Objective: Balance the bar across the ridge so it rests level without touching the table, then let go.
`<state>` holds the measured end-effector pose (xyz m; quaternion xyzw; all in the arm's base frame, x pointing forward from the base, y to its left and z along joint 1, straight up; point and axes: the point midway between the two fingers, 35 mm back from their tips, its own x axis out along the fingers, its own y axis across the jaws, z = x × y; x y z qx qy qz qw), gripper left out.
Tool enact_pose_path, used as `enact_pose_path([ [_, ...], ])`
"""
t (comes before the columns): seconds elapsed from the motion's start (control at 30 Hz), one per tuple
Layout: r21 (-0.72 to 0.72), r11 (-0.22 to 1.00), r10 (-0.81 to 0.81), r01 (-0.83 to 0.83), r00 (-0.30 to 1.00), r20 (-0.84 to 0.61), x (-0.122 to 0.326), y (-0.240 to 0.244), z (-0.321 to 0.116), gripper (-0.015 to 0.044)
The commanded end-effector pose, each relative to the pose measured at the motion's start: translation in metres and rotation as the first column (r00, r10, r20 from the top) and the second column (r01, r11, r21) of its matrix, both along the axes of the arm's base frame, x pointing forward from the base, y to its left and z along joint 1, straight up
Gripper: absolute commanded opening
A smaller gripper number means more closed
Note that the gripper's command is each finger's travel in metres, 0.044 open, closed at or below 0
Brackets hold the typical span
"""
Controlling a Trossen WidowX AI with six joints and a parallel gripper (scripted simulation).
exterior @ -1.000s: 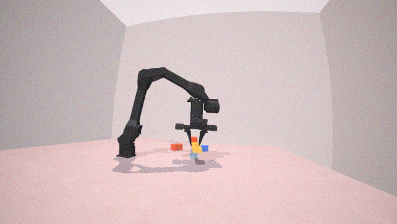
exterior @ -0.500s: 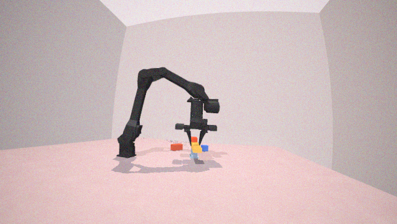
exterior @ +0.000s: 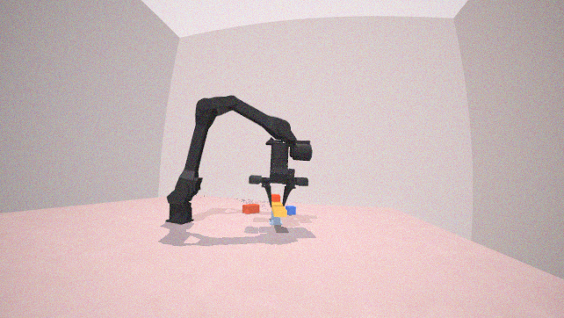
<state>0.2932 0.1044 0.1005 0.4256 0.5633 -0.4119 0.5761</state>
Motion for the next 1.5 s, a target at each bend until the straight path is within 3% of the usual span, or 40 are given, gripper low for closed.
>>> enact_pose_path([
  [0.0, 0.000, 1.000, 0.000, 0.000, 1.000, 0.001, 0.000, 0.000, 0.000, 0.0185],
  [0.37, 0.000, 1.000, 0.000, 0.000, 1.000, 0.001, 0.000, 0.000, 0.000, 0.0185],
  [0.7, 0.000, 1.000, 0.000, 0.000, 1.000, 0.001, 0.000, 0.000, 0.000, 0.0440],
  [0.83, 0.000, 1.000, 0.000, 0.000, 1.000, 0.001, 0.001, 0.000, 0.008, 0.0440],
  [1.1, 0.000, 1.000, 0.000, 0.000, 1.000, 0.000, -0.002, -0.001, 0.098, 0.0440],
  [1.47, 0.000, 1.000, 0.000, 0.000, 1.000, 0.000, -0.003, -0.001, 0.100, 0.0440],
])
